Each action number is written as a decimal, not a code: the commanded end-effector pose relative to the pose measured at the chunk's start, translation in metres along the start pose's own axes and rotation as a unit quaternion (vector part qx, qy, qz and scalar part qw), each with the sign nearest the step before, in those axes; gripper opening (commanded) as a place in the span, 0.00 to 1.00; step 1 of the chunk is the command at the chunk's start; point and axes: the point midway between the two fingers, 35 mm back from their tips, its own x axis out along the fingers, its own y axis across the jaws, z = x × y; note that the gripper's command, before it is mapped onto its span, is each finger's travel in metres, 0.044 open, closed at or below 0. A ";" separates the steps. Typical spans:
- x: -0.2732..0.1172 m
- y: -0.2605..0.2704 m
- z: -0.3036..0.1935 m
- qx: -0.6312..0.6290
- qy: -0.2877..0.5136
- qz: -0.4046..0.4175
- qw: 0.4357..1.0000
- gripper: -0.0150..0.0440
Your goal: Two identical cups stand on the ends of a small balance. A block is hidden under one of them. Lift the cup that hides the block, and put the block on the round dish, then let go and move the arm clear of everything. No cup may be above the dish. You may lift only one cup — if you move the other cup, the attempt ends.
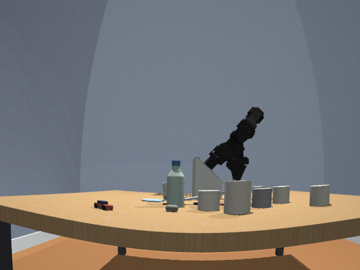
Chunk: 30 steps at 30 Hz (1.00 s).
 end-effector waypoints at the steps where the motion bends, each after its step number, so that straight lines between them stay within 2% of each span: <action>1: 0.004 -0.001 0.000 0.003 0.002 -0.002 1.000 0.65; 4: 0.004 -0.001 0.000 0.003 0.002 -0.002 1.000 0.52; 11: 0.004 -0.001 0.000 0.003 0.002 -0.002 1.000 0.44; 15: -0.005 0.000 0.000 0.003 0.001 -0.002 1.000 0.26; 27: -0.082 0.001 0.001 0.003 -0.001 -0.002 1.000 0.25; 30: -0.091 -0.001 0.001 0.003 0.000 -0.002 1.000 0.25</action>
